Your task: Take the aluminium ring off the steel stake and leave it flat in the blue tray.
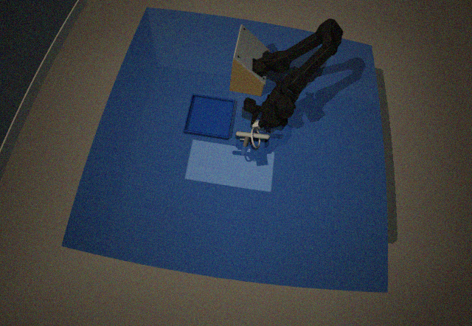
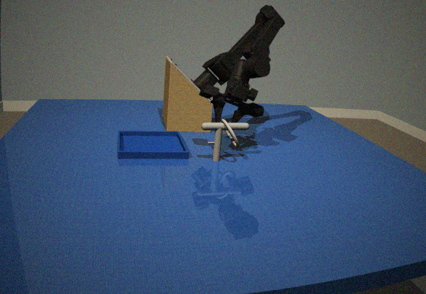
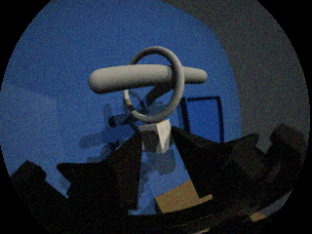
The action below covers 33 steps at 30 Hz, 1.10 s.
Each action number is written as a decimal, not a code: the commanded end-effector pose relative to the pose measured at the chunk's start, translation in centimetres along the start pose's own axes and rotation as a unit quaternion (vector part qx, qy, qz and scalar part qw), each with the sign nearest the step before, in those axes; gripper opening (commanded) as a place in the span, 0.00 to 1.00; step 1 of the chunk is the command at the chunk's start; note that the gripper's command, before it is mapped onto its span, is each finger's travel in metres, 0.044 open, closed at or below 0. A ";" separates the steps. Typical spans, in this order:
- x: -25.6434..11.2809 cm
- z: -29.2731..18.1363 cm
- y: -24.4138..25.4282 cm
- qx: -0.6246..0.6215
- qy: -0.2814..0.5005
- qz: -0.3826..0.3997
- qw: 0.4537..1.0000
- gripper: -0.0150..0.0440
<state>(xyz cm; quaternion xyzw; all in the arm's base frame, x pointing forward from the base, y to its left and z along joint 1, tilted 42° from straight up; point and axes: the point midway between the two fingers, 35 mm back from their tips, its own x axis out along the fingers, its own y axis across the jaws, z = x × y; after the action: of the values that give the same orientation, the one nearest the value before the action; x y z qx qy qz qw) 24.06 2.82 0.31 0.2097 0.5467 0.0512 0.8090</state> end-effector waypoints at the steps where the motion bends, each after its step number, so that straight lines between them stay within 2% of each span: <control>1: -0.1 0.1 0.4 -0.004 -0.004 -0.001 1.000 0.25; 33: -1.4 0.4 1.2 -0.004 -0.004 -0.001 1.000 0.25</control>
<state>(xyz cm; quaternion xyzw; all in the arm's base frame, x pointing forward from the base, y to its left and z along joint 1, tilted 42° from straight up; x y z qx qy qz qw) 23.84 3.38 1.64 0.2058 0.5496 0.0529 0.8080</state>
